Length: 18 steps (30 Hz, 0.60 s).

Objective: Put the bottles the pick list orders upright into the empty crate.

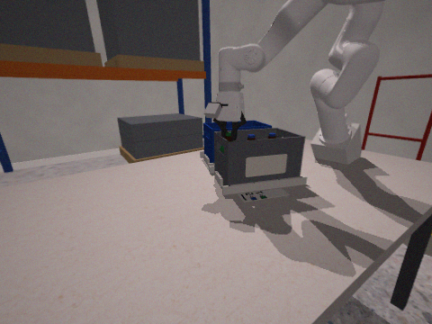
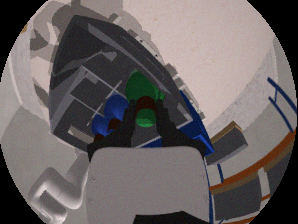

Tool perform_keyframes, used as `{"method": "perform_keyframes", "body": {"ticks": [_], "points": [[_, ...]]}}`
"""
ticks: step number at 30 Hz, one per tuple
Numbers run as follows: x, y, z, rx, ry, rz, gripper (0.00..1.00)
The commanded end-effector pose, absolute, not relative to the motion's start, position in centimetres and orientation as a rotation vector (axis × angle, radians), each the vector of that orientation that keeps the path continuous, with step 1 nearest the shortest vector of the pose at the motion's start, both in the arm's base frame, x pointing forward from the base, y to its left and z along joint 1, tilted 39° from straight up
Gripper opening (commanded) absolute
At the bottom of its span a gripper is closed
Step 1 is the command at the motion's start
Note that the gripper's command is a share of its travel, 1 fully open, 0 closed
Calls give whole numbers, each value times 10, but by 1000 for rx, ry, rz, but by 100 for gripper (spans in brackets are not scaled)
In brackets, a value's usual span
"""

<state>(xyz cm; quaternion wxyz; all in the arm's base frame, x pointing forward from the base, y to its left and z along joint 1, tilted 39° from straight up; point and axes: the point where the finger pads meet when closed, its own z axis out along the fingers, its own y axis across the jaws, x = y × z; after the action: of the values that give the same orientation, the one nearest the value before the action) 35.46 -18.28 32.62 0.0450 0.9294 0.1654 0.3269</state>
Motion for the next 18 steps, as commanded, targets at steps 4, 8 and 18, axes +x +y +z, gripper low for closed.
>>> {"method": "perform_keyframes", "body": {"ticks": [4, 8, 18], "points": [[356, -183, 326, 2835, 505, 1001, 0], [358, -183, 325, 2835, 505, 1002, 0], [361, -183, 321, 2835, 505, 1002, 0]]}}
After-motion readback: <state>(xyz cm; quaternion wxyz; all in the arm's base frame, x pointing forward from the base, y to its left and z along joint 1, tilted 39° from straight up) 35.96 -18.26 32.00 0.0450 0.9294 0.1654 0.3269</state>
